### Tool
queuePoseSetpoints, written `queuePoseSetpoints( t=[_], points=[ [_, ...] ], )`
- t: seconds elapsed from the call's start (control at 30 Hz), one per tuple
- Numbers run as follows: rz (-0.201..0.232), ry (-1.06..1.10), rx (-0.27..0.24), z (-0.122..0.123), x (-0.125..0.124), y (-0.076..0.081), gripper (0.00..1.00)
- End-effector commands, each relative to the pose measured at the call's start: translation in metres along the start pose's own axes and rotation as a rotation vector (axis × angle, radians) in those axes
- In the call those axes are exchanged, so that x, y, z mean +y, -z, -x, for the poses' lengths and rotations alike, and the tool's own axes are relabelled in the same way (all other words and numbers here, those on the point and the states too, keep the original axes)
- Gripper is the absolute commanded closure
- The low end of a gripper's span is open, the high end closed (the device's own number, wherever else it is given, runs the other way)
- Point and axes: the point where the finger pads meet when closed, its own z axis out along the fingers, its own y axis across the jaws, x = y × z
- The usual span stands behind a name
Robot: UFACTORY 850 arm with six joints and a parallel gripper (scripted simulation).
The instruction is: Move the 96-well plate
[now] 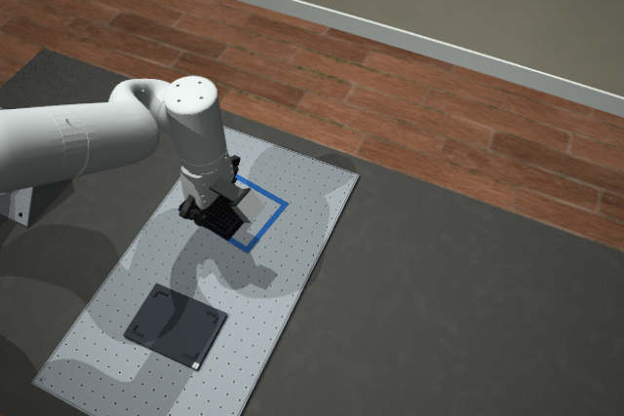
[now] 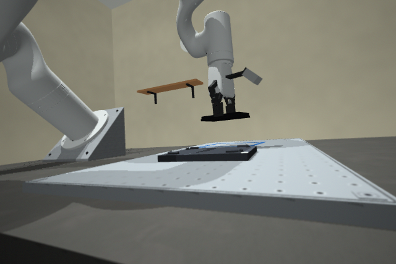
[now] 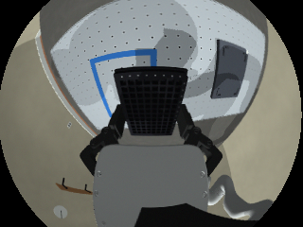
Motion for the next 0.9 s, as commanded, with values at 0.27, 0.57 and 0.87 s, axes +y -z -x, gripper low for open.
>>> queuePoseSetpoints(
  t=[0.27,0.57,0.87],
  points=[
    [-0.001,-0.001,0.001,0.009,-0.034,0.000,1.00],
    [-0.001,-0.001,0.001,0.015,-0.057,-0.001,1.00],
    [-0.001,-0.001,0.001,0.018,-0.068,-0.002,1.00]
  ],
)
